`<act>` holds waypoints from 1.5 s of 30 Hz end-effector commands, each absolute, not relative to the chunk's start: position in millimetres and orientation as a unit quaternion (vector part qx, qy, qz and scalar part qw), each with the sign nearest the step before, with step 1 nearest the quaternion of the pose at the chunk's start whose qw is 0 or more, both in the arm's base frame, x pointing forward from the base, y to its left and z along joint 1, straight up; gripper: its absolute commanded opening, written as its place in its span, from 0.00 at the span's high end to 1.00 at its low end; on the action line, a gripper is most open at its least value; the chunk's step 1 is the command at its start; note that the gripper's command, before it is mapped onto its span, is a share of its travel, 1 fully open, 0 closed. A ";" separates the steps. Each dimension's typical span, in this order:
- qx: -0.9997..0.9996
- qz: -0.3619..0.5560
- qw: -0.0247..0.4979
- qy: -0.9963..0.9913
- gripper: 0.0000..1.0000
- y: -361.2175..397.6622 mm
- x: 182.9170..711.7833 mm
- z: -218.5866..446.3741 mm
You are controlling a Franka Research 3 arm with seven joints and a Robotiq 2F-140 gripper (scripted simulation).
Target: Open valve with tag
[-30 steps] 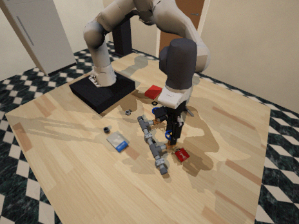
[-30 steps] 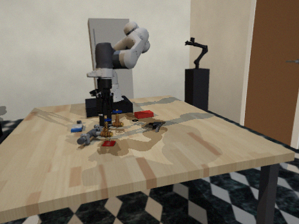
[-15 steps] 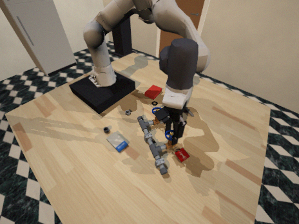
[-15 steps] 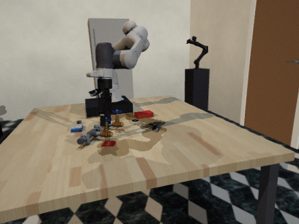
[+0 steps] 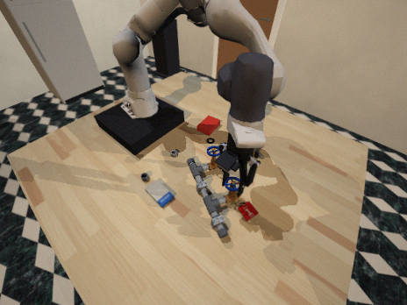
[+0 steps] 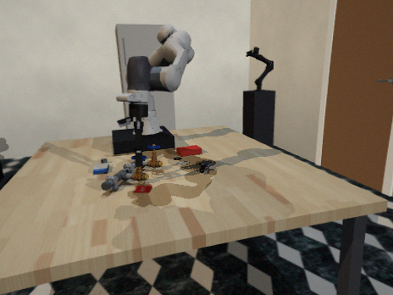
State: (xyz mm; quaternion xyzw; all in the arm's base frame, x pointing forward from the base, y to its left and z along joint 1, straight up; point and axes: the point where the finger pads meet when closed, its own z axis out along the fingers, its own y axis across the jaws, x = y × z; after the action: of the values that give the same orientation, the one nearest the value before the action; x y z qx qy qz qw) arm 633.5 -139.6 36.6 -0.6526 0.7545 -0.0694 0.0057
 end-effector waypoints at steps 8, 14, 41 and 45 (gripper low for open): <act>-0.810 -0.072 -0.010 0.582 0.90 -139.5 633.5 36.0; -0.849 -0.070 -0.019 0.524 0.90 -139.5 633.5 36.0; -0.983 -0.058 -0.057 0.164 0.90 -139.5 633.5 36.0; -0.991 -0.056 -0.060 0.107 0.90 -139.5 633.5 36.0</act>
State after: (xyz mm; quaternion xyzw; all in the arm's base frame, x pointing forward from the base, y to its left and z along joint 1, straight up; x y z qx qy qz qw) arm 633.6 -139.3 36.7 -0.9697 0.2303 -0.0567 -0.0590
